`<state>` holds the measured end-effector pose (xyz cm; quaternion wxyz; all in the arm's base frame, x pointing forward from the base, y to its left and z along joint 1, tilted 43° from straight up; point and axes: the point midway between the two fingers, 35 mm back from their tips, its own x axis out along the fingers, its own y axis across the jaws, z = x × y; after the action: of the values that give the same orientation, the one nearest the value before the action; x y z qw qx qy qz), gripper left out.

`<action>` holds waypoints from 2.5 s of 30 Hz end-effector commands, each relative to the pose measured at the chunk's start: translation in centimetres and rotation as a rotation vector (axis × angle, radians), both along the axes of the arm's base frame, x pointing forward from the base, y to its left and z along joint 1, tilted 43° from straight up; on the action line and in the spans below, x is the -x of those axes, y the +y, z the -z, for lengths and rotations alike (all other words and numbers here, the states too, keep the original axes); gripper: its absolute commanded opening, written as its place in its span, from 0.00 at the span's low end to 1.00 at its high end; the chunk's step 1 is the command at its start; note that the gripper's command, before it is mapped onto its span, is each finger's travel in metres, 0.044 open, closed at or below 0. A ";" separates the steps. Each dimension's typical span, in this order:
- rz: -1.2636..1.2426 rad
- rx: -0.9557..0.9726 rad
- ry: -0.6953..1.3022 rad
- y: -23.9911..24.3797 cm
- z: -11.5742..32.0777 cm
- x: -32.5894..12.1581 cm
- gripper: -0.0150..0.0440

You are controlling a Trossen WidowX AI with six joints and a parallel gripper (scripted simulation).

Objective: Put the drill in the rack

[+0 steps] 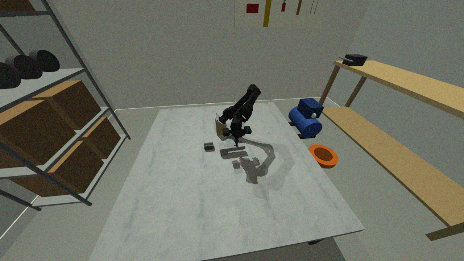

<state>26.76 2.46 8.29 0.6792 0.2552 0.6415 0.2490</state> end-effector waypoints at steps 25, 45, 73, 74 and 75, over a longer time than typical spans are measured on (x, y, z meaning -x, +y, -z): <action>-0.042 -0.011 0.033 -2.9 -3.2 -0.2 0.65; -1.008 0.034 -0.849 -7.2 11.9 -0.9 1.00; -1.201 0.036 -1.029 -7.3 15.2 -0.1 1.00; -1.201 0.036 -1.029 -7.1 15.3 -0.1 1.00; -1.201 0.037 -1.029 -7.0 15.4 -0.1 1.00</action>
<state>27.04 -5.12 -6.76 0.6448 -0.2990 0.2779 0.6462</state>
